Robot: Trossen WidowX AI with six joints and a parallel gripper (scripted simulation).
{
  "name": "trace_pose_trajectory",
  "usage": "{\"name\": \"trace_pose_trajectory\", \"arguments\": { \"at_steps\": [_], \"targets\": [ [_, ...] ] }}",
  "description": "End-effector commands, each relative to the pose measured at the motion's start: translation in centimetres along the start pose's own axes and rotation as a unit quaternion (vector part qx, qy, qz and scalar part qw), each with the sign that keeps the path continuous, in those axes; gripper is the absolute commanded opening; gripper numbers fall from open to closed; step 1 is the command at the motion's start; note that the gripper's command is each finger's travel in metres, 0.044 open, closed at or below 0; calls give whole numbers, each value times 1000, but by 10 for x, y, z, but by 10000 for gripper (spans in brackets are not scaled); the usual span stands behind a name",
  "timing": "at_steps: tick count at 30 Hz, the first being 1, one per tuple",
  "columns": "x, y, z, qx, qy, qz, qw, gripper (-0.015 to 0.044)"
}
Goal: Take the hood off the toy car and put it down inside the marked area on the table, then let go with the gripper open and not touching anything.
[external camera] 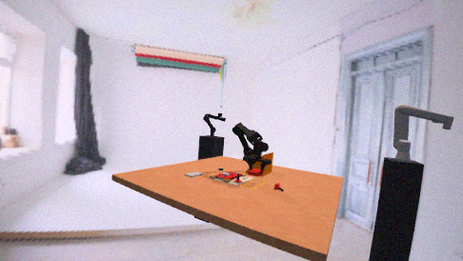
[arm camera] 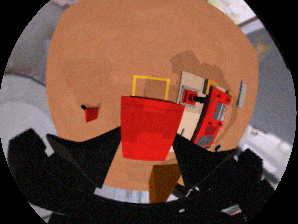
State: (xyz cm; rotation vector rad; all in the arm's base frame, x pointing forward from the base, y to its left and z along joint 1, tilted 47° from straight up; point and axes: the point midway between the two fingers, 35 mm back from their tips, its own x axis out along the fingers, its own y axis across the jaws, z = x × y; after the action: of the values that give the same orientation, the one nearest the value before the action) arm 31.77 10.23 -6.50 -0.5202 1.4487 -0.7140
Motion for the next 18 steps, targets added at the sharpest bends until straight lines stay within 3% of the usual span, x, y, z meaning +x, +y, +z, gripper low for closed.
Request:
{"name": "trace_pose_trajectory", "arguments": {
  "at_steps": [1,18],
  "targets": [
    [4,-1,-1,-3,0,-4,1000,0],
    [14,-1,-1,-3,-1,-4,1000,0]
  ]
}}
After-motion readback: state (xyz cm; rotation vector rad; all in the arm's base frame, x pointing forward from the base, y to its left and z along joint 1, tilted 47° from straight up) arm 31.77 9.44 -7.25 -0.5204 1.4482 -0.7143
